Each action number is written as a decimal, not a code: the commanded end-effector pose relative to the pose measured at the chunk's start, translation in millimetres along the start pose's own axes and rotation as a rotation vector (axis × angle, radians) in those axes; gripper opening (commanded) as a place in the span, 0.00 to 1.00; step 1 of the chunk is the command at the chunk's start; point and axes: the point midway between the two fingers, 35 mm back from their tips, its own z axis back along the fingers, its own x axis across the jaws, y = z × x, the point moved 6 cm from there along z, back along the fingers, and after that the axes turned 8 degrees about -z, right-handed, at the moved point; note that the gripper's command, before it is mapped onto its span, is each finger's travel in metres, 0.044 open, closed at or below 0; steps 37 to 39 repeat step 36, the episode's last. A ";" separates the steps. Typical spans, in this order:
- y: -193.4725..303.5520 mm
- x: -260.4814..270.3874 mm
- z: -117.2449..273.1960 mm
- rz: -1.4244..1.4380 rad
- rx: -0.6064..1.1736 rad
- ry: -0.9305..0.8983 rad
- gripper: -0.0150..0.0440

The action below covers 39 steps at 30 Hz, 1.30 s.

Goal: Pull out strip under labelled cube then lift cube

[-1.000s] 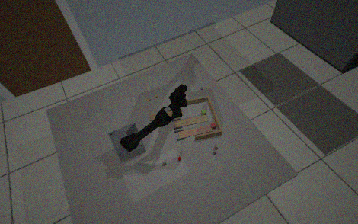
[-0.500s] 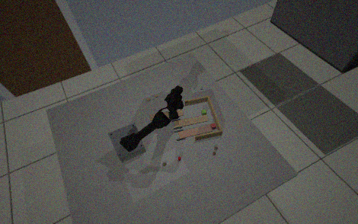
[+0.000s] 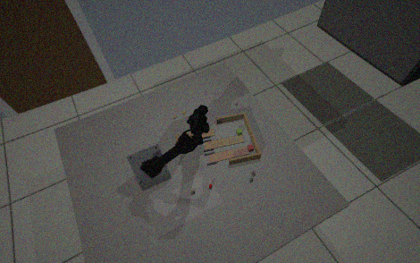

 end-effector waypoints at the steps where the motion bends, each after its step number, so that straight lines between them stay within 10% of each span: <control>1: 11.7 -9.8 1.3 -0.002 0.001 -0.006 0.25; 39: 23.6 -20.4 36.4 -0.001 0.002 -0.006 0.25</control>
